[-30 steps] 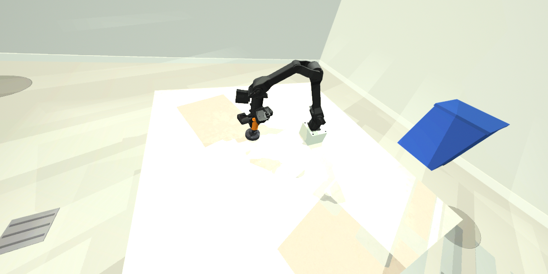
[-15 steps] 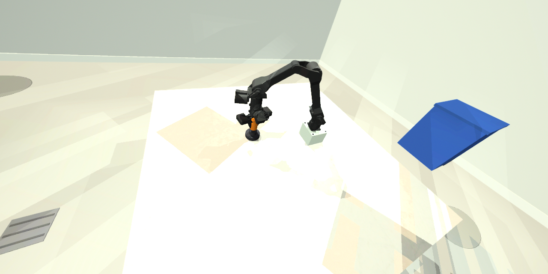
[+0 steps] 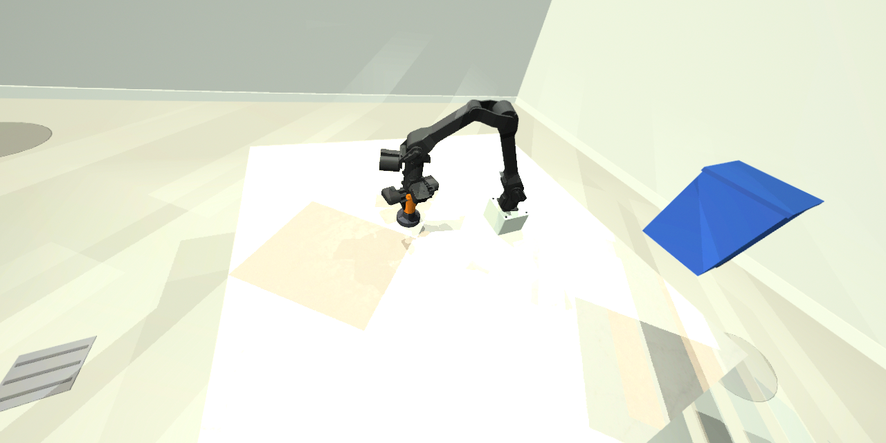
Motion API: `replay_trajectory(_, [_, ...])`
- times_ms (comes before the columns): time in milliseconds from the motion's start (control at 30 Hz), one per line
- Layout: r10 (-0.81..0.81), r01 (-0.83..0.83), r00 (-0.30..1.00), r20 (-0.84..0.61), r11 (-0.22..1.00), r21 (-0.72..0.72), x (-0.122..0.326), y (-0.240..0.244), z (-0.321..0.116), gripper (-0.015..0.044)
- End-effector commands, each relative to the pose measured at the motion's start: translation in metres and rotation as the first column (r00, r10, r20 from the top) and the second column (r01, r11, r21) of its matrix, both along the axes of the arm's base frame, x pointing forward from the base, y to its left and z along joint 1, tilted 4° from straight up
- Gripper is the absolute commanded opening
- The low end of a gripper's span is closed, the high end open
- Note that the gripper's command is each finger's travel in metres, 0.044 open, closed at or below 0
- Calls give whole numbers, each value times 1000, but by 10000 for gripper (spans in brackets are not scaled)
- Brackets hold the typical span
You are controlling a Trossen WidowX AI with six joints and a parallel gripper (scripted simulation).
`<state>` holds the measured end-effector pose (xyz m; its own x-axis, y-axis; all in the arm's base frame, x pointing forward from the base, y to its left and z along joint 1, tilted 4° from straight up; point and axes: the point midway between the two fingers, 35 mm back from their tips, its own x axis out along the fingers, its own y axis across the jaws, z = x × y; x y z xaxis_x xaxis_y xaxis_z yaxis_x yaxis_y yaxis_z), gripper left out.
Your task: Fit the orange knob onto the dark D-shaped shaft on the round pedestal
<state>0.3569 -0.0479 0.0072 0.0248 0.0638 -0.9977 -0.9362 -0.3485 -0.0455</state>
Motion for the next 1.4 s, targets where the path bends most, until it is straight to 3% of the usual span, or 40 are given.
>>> replay_trajectory(0, [-2,2,1000,4,1000,2,0,1,-3,0])
replay_trajectory(333, [1,-1,1000,1,1000,0,0,0,-4,0])
replay_trajectory(900, [1,-1,1000,1,1000,0,0,0,-4,440])
replay_trajectory(1100, [1,-1,1000,1,1000,0,0,0,-1,440])
replay_trajectory(1267, [-1,1,1000,1,1000,-1,-1,-6,79,440])
replay_trajectory(1367, [1,-1,1000,1,1000,-1,-3,-6,92,440])
